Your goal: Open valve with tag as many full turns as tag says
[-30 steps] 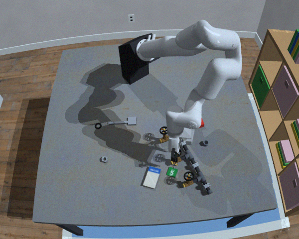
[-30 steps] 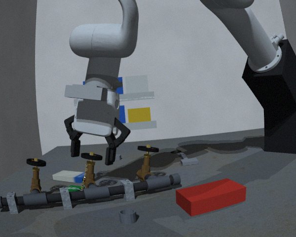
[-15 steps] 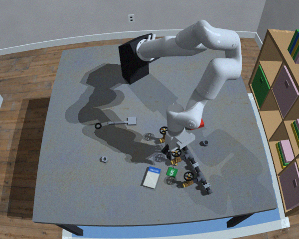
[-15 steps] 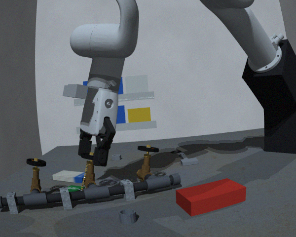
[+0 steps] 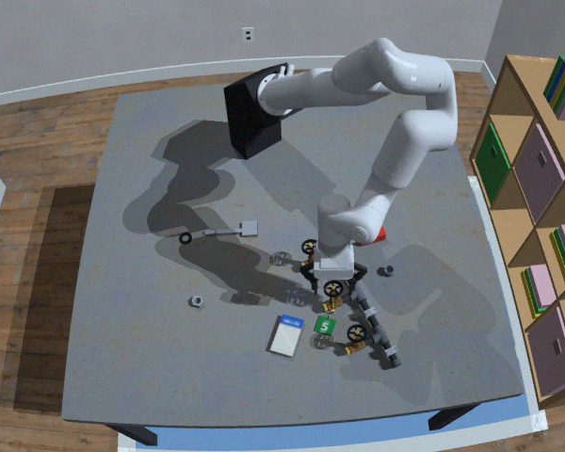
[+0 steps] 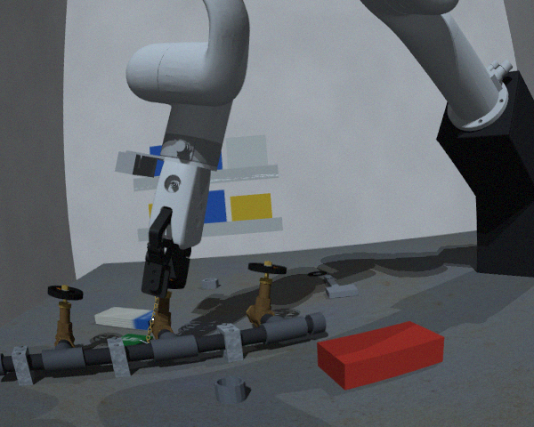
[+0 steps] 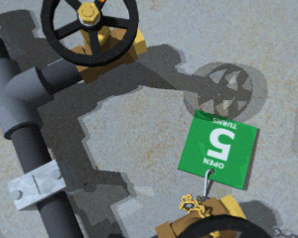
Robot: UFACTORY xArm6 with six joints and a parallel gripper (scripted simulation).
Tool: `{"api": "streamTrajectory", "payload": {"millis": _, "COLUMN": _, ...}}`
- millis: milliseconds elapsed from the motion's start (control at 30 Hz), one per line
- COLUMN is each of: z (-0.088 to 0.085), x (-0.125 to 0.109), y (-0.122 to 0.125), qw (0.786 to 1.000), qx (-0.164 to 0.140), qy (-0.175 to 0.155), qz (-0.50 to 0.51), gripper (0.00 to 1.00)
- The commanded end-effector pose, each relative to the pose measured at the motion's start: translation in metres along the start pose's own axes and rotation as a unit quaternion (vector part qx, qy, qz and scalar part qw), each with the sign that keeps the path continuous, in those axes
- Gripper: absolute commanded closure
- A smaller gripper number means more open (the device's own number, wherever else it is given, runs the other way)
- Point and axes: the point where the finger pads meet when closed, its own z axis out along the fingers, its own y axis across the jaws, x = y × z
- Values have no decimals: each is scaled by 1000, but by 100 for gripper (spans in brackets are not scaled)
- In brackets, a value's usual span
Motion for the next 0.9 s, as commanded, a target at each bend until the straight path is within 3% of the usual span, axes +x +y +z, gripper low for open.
{"api": "streamTrajectory", "payload": {"millis": 0, "z": 0, "x": 1, "y": 0, "qw": 990, "qx": -1, "qy": -16, "qz": 138, "gripper": 0}}
{"api": "streamTrajectory", "payload": {"millis": 267, "z": 0, "x": 1, "y": 0, "qw": 944, "qx": -9, "qy": -9, "qz": 330, "gripper": 0}}
{"api": "streamTrajectory", "payload": {"millis": 333, "z": 0, "x": 1, "y": 0, "qw": 944, "qx": -9, "qy": -9, "qz": 330, "gripper": 0}}
{"api": "streamTrajectory", "payload": {"millis": 367, "z": 0, "x": 1, "y": 0, "qw": 918, "qx": -11, "qy": -10, "qz": 396, "gripper": 0}}
{"api": "streamTrajectory", "payload": {"millis": 467, "z": 0, "x": 1, "y": 0, "qw": 894, "qx": -12, "qy": -10, "qz": 449, "gripper": 0}}
{"api": "streamTrajectory", "payload": {"millis": 633, "z": 0, "x": 1, "y": 0, "qw": 835, "qx": -14, "qy": -17, "qz": 549, "gripper": 0}}
{"api": "streamTrajectory", "payload": {"millis": 800, "z": 0, "x": 1, "y": 0, "qw": 774, "qx": -15, "qy": -45, "qz": 631, "gripper": 0}}
{"api": "streamTrajectory", "payload": {"millis": 867, "z": 0, "x": 1, "y": 0, "qw": 774, "qx": -15, "qy": -46, "qz": 632, "gripper": 0}}
